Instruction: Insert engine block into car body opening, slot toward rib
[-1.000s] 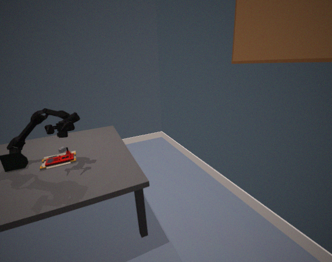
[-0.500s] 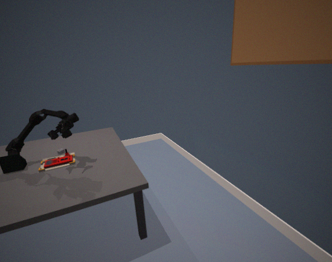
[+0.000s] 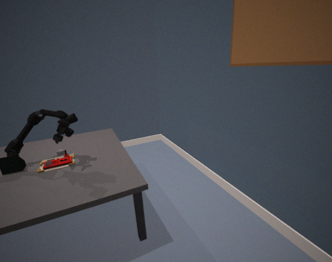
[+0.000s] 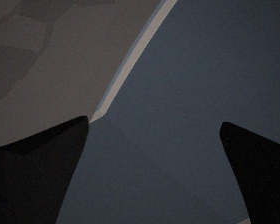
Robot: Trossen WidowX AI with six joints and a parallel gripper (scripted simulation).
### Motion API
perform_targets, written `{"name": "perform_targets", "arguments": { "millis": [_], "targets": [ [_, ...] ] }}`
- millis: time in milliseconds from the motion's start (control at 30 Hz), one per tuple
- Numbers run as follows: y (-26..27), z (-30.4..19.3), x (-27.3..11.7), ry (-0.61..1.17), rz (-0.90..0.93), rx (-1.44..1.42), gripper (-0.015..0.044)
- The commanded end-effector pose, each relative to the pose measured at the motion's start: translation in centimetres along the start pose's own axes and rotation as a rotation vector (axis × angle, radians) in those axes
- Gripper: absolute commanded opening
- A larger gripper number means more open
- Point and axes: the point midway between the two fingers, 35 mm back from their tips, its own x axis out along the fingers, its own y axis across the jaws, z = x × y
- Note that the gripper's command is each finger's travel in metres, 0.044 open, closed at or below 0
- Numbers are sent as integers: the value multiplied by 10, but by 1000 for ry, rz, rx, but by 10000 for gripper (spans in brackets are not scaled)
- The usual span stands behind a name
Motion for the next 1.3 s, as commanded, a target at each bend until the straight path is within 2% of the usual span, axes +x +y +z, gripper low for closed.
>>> {"name": "perform_targets", "arguments": {
  "millis": [0, 667, 1267],
  "targets": [
    [9, 2, -9, -31, 30, 92, 440],
    [61, 19, -52, -130, 279, 675, 440],
    [110, 26, -96, -62, 563, 1182, 440]
  ]
}}
